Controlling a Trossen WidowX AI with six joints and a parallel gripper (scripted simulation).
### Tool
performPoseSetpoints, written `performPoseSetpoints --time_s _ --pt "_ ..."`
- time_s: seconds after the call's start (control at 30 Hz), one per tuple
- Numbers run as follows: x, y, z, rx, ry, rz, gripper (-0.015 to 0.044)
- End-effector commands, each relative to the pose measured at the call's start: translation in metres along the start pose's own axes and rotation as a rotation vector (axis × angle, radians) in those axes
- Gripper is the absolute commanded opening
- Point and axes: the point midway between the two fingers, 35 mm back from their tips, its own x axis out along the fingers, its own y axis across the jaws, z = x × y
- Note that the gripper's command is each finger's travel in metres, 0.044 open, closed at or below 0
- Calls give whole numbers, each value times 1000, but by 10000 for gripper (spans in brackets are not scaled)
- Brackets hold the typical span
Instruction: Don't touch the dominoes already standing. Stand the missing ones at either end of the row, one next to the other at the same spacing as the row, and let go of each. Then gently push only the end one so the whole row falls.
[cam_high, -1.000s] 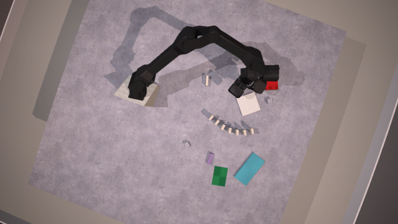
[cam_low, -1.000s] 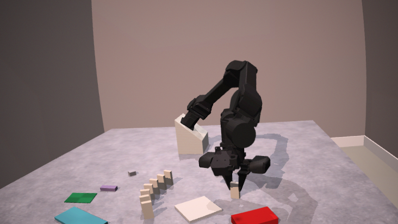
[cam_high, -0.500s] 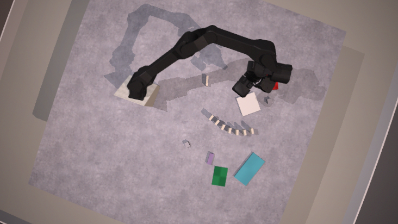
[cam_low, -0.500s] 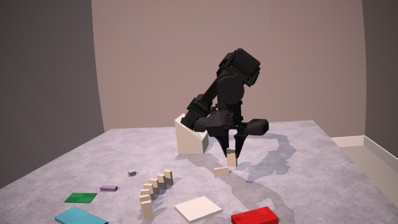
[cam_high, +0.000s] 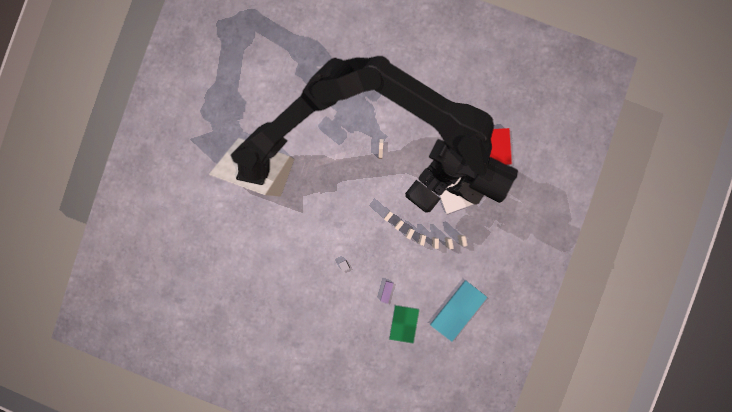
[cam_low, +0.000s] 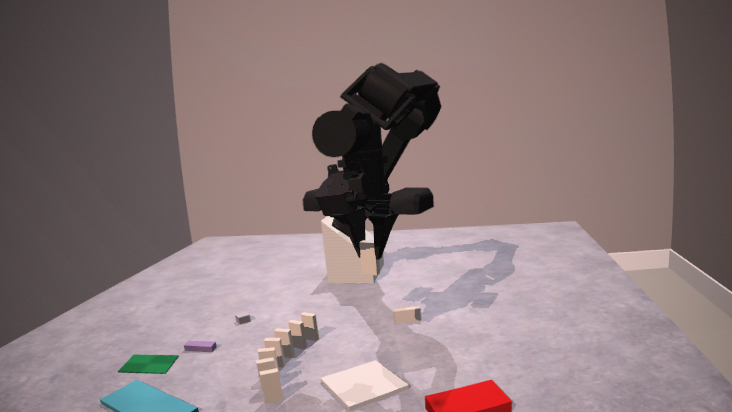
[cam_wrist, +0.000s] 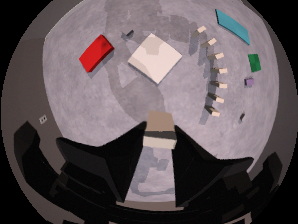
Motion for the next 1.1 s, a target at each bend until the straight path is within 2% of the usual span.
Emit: performPoseSetpoints --time_s 0.0,0.3,0.5,1.07 --pt "0 -49 -8 7 4 -12 107" --pt "9 -146 -53 11 17 -1 107" --pt "13 -147 -54 11 17 -1 107" --pt "116 -147 -52 11 16 0 107"
